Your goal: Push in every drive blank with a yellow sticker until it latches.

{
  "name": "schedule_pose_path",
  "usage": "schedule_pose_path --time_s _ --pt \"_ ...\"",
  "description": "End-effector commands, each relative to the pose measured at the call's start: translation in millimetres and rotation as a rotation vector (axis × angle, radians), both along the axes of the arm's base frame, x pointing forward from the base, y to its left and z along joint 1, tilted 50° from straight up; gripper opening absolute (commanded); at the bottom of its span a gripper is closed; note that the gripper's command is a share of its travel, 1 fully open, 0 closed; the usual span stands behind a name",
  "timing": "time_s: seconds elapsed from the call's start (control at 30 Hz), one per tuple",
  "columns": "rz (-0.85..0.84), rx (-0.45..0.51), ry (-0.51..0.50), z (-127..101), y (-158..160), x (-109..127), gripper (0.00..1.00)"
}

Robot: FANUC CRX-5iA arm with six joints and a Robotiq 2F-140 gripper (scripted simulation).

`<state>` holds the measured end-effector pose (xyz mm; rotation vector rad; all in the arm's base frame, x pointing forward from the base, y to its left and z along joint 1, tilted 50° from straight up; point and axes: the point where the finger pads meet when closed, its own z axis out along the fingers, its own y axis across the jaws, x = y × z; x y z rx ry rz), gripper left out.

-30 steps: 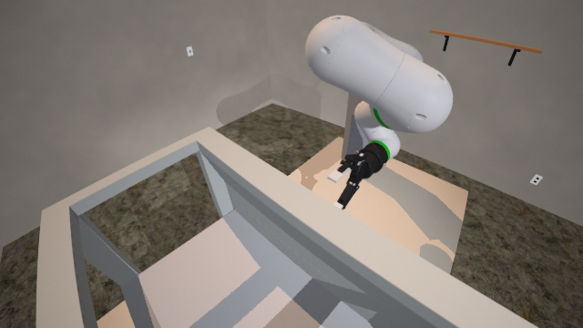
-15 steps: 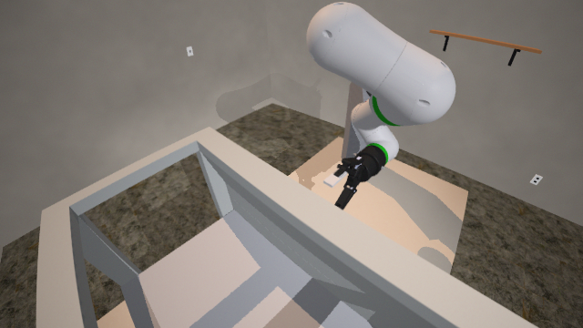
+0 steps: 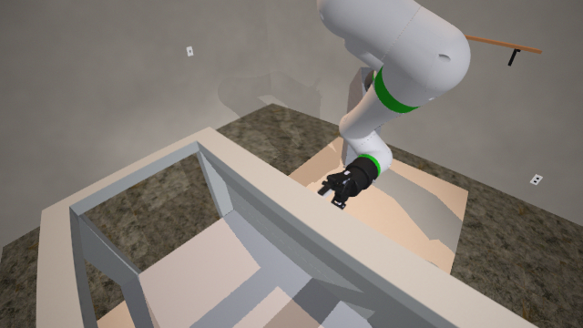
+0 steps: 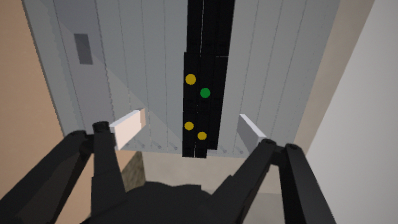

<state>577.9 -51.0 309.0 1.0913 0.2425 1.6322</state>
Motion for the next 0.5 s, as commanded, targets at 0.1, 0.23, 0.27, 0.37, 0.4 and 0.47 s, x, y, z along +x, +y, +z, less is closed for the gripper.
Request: schedule_pose_path --time_s 0.1,0.23,0.27,0.37,0.4,0.47 --pt "0.0 0.0 0.001 10.2 -5.3 15.7 1.0" --pt "0.0 0.0 0.001 11.2 -5.8 17.1 1.0" --pt "0.0 0.0 0.001 11.2 -5.8 17.1 1.0" --pt "0.0 0.0 0.001 11.2 -5.8 17.1 1.0" --pt "0.0 0.0 0.001 11.2 -5.8 17.1 1.0" --pt "0.0 0.0 0.001 11.2 -5.8 17.1 1.0"
